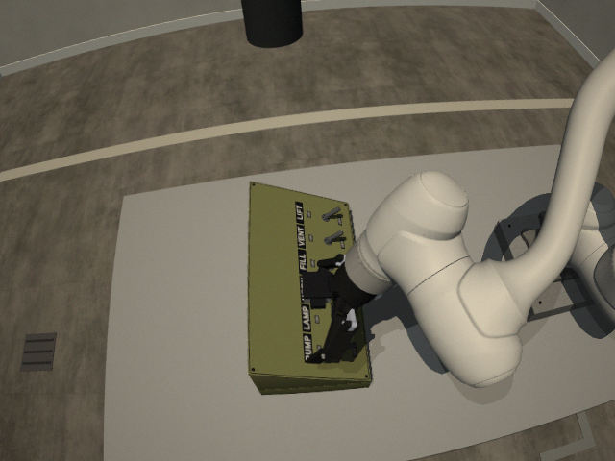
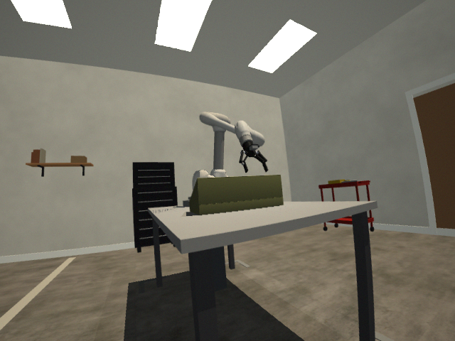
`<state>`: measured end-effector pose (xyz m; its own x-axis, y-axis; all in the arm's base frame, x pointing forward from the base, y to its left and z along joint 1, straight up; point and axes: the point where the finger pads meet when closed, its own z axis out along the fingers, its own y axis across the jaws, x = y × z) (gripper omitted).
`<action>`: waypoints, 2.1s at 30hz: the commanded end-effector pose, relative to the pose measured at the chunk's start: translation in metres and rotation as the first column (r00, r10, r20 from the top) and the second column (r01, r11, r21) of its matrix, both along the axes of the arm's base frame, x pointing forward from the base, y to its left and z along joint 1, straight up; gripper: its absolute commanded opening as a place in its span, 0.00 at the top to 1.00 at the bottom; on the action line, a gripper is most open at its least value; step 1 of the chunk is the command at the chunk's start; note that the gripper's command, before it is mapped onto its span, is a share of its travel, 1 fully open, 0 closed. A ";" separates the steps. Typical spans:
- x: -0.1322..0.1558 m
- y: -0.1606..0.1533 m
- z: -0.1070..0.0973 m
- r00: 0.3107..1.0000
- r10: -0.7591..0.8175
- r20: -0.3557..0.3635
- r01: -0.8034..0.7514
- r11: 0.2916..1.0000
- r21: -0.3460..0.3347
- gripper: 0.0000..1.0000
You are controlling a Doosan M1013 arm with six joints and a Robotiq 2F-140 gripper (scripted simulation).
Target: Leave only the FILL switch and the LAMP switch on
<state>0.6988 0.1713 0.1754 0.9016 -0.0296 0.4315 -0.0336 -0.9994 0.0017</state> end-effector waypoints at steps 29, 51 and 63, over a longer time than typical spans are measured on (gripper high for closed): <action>-0.002 -0.071 0.000 1.000 -0.001 0.006 0.001 1.000 0.004 0.00; -0.002 -0.071 0.001 1.000 -0.001 0.007 0.001 1.000 0.002 0.00; -0.002 -0.071 0.001 1.000 -0.001 0.007 0.001 1.000 0.002 0.00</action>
